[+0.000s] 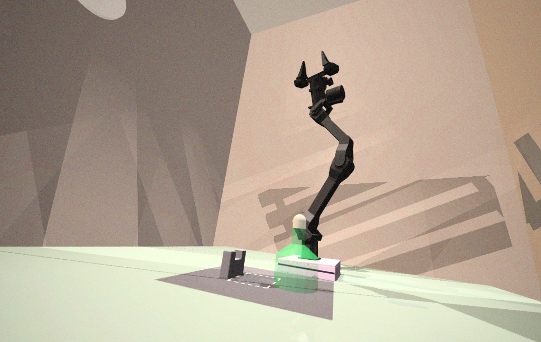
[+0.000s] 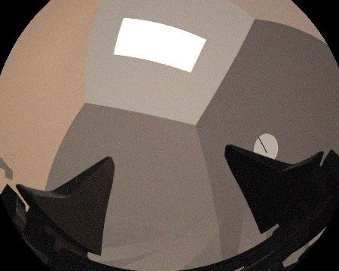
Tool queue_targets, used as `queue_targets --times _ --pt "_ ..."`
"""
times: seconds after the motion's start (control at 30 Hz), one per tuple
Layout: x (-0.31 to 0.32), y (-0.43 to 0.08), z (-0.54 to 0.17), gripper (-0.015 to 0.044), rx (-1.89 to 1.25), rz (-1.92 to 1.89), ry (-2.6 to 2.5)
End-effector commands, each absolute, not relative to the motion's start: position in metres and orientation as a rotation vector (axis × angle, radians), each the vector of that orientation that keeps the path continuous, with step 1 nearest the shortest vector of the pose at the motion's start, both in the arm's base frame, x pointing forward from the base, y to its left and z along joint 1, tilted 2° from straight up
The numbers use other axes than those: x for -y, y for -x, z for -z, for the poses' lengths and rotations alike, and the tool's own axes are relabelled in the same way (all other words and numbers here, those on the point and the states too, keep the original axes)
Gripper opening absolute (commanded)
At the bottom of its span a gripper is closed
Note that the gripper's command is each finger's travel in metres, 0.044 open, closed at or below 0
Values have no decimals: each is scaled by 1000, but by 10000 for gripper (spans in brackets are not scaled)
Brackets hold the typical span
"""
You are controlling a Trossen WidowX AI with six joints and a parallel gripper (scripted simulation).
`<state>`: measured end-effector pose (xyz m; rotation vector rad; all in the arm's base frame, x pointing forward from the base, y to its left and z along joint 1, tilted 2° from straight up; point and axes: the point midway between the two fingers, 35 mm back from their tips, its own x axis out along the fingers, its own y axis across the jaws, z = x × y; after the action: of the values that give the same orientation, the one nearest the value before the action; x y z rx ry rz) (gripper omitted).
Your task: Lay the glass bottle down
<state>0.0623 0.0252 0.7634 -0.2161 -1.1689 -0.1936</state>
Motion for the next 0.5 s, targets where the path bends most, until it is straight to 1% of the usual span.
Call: queue_targets --times 0.0,0.17,0.27,0.47 --pt "27 -52 -757 440 1184 289 124" --pt "79 -60 -740 440 1147 380 19" --pt "94 -73 -728 440 1094 383 -23" --pt "139 -119 -686 440 916 463 -113"
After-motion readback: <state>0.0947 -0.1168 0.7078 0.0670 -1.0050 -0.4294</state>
